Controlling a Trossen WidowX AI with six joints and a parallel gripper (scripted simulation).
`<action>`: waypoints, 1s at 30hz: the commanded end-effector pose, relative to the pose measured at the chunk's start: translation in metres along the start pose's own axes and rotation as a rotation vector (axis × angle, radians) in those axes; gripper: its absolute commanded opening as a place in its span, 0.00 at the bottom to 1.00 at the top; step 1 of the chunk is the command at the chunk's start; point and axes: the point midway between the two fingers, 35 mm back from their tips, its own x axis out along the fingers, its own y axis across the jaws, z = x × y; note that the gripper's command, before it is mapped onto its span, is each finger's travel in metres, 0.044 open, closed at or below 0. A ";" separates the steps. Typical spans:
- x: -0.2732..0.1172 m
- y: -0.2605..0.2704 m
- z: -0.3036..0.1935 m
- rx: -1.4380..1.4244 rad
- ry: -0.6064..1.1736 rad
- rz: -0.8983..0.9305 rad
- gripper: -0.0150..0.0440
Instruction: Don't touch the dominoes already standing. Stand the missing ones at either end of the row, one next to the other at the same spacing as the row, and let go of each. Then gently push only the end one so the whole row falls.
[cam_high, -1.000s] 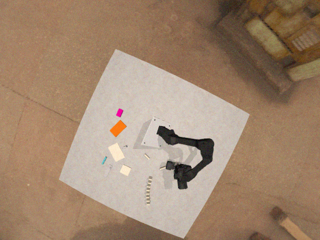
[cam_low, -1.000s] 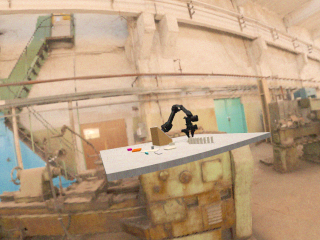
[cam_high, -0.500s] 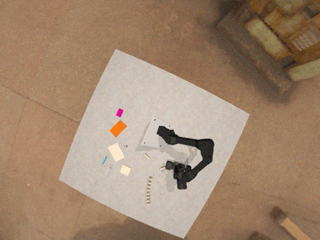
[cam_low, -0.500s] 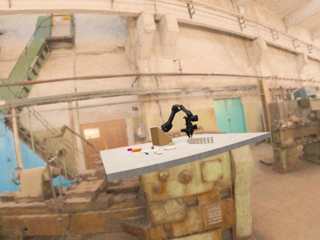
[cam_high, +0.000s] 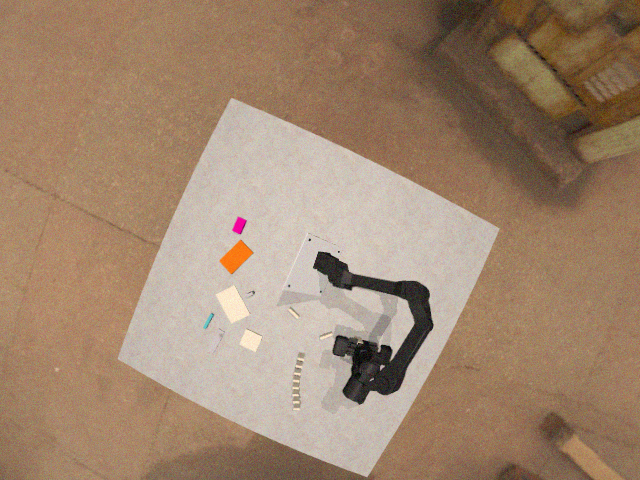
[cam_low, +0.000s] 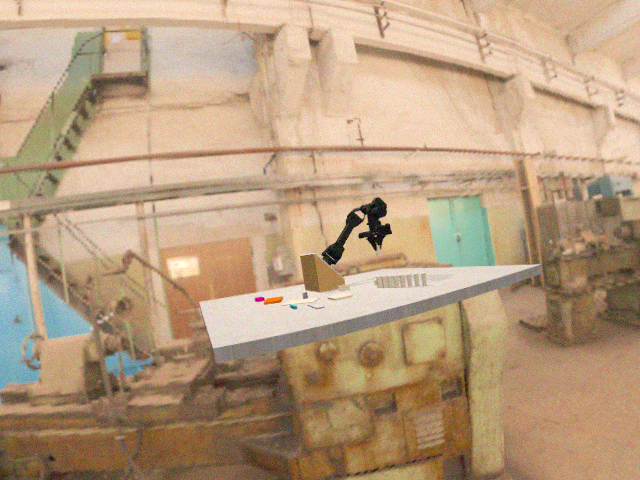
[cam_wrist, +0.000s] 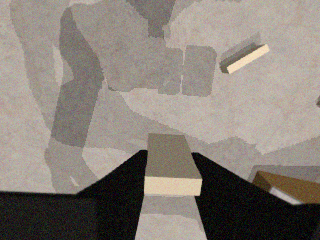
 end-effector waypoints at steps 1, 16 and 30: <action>-0.004 -0.002 0.006 -0.004 0.005 0.009 0.44; -0.006 -0.158 0.134 -0.026 0.000 -0.003 0.44; 0.014 -0.179 0.144 -0.035 0.000 -0.007 0.44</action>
